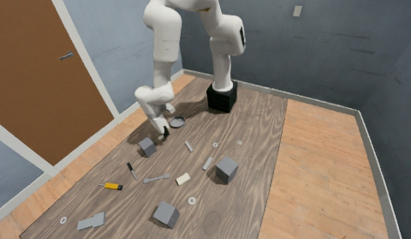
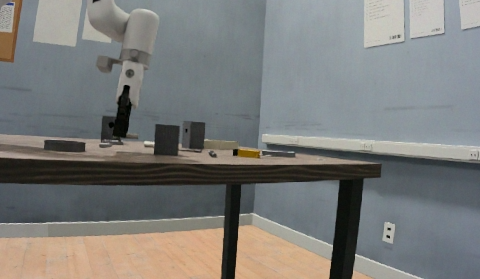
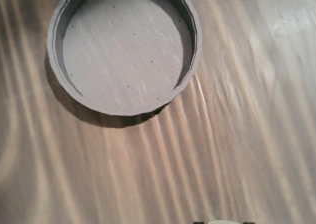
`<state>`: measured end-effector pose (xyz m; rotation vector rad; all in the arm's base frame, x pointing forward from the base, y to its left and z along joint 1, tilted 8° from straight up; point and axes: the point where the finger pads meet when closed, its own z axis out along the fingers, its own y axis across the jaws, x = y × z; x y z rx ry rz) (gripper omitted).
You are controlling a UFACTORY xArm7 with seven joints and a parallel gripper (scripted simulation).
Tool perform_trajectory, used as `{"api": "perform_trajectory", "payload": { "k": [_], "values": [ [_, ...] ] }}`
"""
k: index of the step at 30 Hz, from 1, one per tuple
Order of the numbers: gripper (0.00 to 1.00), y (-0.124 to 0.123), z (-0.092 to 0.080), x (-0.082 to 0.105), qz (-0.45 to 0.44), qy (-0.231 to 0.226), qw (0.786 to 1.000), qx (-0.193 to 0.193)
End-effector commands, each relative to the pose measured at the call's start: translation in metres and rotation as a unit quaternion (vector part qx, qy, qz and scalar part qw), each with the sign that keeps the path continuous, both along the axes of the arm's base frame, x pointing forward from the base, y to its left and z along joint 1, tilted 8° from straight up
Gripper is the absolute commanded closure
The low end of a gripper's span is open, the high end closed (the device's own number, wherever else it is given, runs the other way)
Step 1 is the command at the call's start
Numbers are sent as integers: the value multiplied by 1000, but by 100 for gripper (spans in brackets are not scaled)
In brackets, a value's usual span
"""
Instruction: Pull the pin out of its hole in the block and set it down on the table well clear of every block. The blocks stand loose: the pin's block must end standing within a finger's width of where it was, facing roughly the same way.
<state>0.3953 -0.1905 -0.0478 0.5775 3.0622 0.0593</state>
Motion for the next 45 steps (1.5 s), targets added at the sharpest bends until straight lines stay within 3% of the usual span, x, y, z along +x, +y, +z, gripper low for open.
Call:
{"api": "perform_trajectory", "payload": {
  "k": [1,45],
  "values": [
    [100,1,0,-6,-1,0,1000,0],
    [100,2,-16,-7,0,1,1000,-2]
  ]
}}
